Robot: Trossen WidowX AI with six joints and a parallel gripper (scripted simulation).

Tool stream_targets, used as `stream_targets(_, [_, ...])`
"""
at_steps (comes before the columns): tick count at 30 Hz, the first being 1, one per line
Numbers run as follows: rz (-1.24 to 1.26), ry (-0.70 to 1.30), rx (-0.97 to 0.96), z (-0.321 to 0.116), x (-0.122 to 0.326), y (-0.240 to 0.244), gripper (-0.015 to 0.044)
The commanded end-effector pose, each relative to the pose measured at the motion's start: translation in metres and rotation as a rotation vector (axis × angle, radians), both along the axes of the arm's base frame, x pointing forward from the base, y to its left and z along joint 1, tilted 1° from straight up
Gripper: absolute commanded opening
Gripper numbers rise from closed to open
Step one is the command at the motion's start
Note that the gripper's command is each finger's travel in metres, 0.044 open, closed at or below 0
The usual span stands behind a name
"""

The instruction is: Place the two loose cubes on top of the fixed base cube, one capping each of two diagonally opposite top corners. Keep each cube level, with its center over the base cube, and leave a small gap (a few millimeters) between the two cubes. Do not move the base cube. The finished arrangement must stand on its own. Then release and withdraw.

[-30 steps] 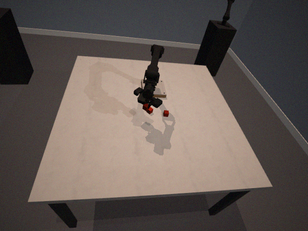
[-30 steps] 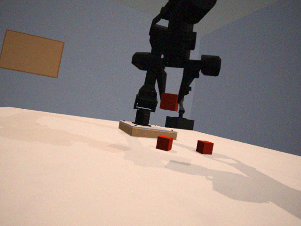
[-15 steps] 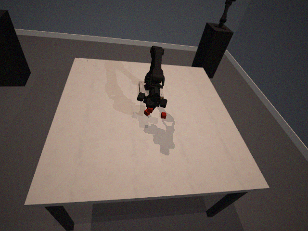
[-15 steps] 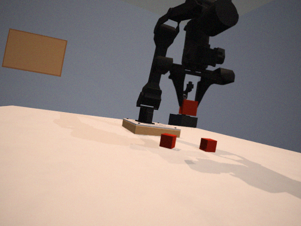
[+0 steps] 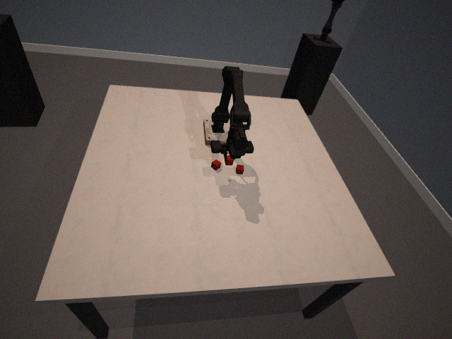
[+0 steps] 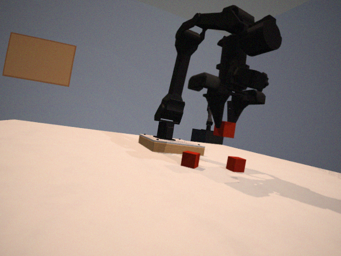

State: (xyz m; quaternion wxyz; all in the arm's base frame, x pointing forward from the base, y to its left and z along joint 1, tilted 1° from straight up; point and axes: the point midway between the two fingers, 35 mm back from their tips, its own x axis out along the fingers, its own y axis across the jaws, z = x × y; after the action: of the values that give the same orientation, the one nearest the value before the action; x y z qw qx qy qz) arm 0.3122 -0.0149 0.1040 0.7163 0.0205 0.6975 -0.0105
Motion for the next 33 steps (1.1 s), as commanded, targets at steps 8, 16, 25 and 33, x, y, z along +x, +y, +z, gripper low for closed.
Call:
stream_targets(8, [0.282,-0.003,-0.006,-0.008,-0.012,0.029,0.0105])
stream_targets(16, [0.491,-0.005,-0.009,-0.014,-0.022,0.05,0.0105])
stream_targets(25, [0.635,-0.007,-0.012,-0.019,-0.03,0.063,0.0105])
stream_targets(33, [0.635,-0.007,-0.012,-0.019,-0.03,0.063,0.0105])
